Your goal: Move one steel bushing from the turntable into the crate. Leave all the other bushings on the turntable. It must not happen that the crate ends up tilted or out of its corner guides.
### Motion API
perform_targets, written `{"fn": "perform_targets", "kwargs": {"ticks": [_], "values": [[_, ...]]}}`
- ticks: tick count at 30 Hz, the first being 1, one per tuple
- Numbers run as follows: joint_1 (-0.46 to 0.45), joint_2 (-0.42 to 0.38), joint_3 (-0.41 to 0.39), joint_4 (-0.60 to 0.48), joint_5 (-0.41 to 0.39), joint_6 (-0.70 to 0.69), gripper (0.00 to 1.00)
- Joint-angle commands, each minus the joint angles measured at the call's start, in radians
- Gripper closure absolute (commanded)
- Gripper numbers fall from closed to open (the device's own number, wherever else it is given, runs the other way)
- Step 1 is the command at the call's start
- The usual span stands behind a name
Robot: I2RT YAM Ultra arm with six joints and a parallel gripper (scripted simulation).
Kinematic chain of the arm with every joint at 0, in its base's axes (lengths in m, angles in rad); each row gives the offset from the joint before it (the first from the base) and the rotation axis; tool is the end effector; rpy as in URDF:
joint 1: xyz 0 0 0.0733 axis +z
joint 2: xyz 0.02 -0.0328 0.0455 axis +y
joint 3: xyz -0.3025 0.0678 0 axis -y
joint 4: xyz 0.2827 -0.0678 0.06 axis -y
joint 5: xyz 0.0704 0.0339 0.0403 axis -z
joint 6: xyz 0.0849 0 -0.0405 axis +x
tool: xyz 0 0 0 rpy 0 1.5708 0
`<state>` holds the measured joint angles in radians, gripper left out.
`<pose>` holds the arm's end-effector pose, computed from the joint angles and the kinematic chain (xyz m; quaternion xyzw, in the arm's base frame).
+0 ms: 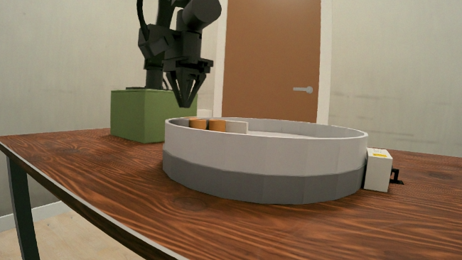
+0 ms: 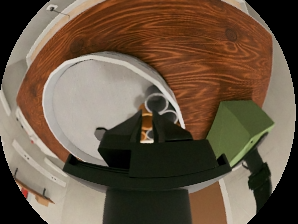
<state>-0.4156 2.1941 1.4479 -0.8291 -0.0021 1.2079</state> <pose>0.4067 -0.1781 0.0613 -0.7255 -0.6882 -0.0001 0.0025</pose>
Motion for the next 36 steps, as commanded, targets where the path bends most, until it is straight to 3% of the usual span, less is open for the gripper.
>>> {"fn": "perform_targets", "kwargs": {"ticks": [1, 36], "values": [[0.005, -0.02, 0.034, -0.014, 0.004, 0.006, 0.85], [0.006, -0.034, 0.027, -0.003, 0.004, 0.007, 0.85]]}}
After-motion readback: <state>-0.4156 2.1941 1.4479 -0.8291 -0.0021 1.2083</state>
